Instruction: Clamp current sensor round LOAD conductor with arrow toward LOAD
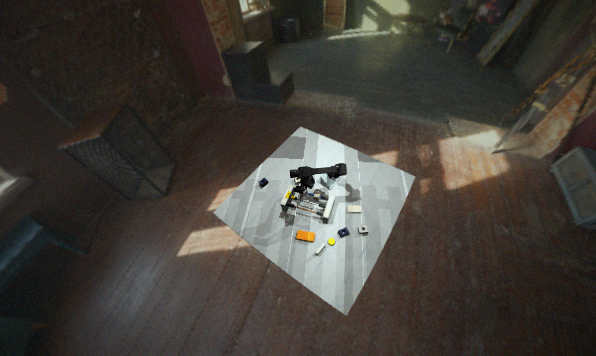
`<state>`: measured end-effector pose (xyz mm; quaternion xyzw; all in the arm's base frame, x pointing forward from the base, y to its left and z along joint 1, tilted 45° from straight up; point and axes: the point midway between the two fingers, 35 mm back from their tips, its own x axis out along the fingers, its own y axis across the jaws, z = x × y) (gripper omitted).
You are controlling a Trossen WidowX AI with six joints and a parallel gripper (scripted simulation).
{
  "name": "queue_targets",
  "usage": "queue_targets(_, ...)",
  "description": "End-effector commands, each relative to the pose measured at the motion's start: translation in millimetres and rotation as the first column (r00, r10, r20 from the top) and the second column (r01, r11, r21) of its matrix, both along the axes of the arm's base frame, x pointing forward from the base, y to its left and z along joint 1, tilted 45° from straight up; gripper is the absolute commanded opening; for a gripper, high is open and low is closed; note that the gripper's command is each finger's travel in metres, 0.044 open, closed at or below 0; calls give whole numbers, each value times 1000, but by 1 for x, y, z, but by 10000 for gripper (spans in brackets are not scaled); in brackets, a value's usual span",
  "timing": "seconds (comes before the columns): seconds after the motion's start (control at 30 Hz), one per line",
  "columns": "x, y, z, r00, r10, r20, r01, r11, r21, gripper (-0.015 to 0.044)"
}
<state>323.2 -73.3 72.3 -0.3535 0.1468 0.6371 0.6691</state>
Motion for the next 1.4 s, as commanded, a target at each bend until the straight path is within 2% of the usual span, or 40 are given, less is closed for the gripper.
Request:
queue_targets(0.0, 11, 3, 4, 988, 79, 133, -78, 997, -12, 0)
queue_targets(1.37, 22, 42, -28, 983, 100, 155, -98, 995, -21, 0)
